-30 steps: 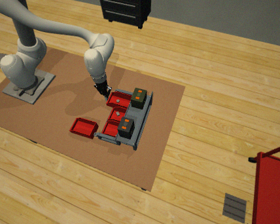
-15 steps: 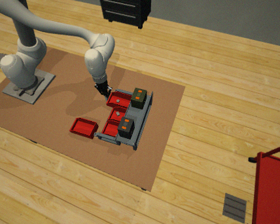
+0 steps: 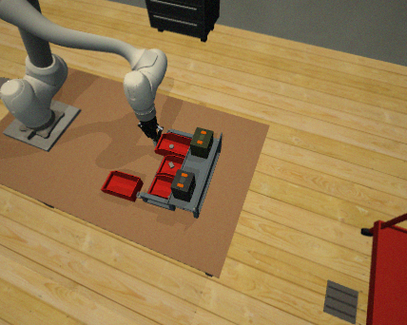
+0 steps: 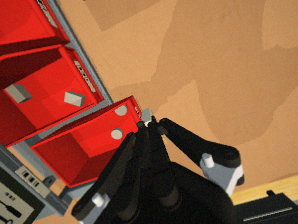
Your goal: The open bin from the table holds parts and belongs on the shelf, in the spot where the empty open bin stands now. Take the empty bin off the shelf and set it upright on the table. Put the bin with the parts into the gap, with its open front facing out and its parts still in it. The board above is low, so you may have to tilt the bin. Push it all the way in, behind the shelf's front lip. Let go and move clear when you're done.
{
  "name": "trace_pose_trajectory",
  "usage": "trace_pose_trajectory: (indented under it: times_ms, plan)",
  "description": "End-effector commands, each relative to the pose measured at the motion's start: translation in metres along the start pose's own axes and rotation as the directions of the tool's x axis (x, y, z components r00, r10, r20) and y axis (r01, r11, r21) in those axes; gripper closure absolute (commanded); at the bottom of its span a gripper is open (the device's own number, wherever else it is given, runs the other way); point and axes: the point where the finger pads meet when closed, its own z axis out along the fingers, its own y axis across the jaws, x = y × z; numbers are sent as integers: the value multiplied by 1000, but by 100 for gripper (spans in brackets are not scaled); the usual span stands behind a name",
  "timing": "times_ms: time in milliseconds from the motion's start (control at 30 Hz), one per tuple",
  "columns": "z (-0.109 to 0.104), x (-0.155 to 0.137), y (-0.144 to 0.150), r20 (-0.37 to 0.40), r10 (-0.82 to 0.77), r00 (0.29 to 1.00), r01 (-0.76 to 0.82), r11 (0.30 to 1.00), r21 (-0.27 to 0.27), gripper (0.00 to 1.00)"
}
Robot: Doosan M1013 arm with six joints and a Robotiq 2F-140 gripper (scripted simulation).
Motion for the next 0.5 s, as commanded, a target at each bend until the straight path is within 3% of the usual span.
trace_pose_trajectory:
  times_ms: [0, 467]
  plan:
    - [0, 2, -3, 2, 3, 1000, -3, 1000, -2, 90]
    - [-1, 2, -15, 2, 3, 1000, -3, 1000, -2, 90]
